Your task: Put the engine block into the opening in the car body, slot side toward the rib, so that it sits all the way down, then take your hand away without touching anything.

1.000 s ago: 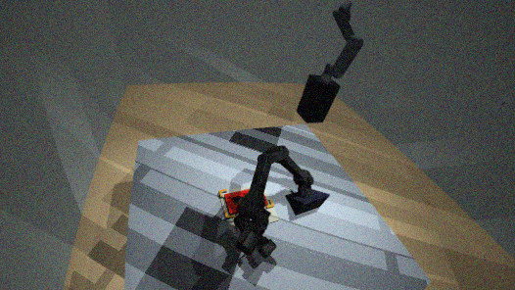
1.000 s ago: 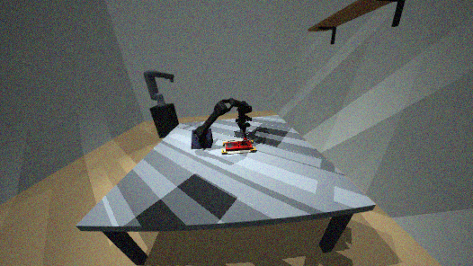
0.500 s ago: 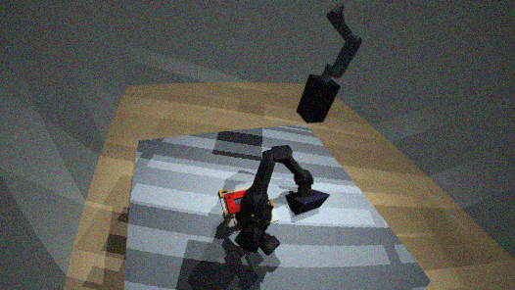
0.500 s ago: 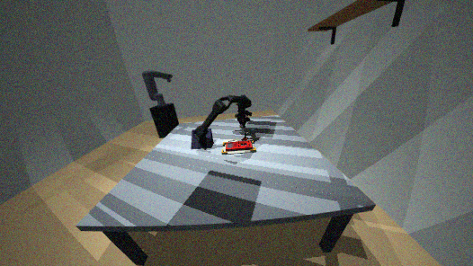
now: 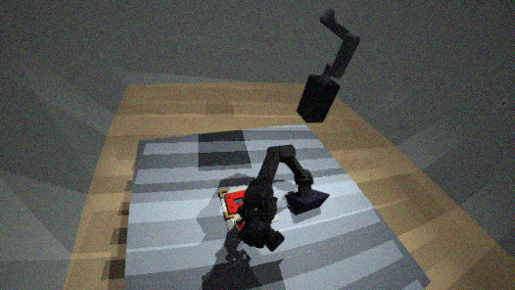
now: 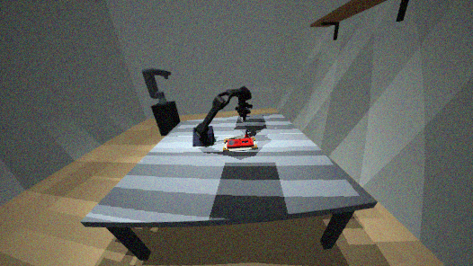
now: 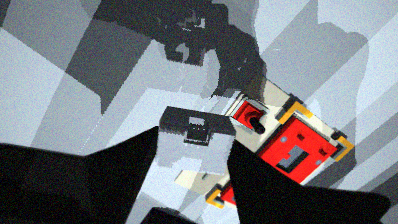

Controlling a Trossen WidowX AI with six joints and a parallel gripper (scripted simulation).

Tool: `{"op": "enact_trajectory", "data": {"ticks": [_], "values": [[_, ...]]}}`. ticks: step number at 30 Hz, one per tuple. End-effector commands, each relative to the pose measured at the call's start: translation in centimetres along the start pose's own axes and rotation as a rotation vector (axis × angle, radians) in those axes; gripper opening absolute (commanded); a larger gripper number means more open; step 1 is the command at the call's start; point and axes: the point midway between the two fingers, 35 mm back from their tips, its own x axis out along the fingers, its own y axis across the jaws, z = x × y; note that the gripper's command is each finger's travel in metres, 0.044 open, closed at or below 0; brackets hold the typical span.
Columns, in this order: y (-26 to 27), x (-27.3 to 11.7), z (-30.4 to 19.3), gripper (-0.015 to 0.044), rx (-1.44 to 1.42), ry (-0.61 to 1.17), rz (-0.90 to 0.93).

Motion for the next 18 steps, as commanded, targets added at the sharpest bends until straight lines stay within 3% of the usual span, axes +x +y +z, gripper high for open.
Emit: {"op": "enact_trajectory", "data": {"ticks": [1,18], "values": [[0.7,0.4,0.6,0.0,0.007,0.006,0.003],[1.8,1.3,1.1,0.0,0.006,-0.091,0.004]]}}
